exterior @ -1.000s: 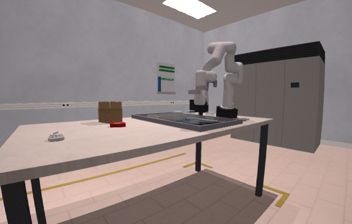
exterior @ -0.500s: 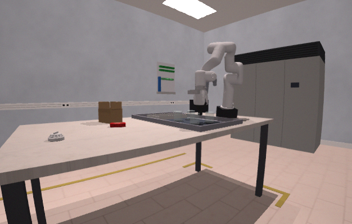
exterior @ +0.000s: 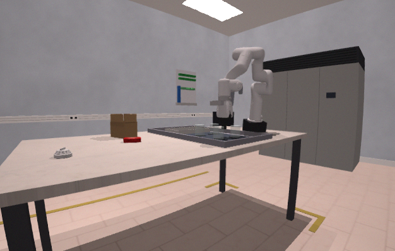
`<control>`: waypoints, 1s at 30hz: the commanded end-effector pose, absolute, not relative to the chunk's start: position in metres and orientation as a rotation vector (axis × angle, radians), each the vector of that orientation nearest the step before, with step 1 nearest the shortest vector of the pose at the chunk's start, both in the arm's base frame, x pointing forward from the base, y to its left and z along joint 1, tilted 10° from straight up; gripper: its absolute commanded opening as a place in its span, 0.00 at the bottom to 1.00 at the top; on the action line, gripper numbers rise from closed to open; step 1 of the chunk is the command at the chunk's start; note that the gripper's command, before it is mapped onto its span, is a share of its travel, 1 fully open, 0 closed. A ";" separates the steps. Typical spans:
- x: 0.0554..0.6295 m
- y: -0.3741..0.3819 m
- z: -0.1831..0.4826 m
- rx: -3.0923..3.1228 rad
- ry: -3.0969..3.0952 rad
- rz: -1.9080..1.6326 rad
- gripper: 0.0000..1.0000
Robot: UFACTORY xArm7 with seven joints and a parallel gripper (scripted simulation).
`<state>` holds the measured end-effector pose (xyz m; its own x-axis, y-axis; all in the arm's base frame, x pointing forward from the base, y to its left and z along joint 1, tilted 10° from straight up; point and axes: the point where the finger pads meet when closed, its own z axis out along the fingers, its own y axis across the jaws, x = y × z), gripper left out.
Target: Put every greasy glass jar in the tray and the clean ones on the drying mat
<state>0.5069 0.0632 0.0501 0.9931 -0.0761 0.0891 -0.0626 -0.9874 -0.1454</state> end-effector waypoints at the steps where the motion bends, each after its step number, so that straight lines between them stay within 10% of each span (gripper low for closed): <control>1: 0.510 0.063 0.052 -2.993 0.106 -0.150 0.00; 30: 0.514 0.062 0.055 -2.993 0.106 -0.150 0.00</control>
<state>0.5118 0.0625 0.0526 0.9931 -0.0761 0.0890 -0.0626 -0.9874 -0.1454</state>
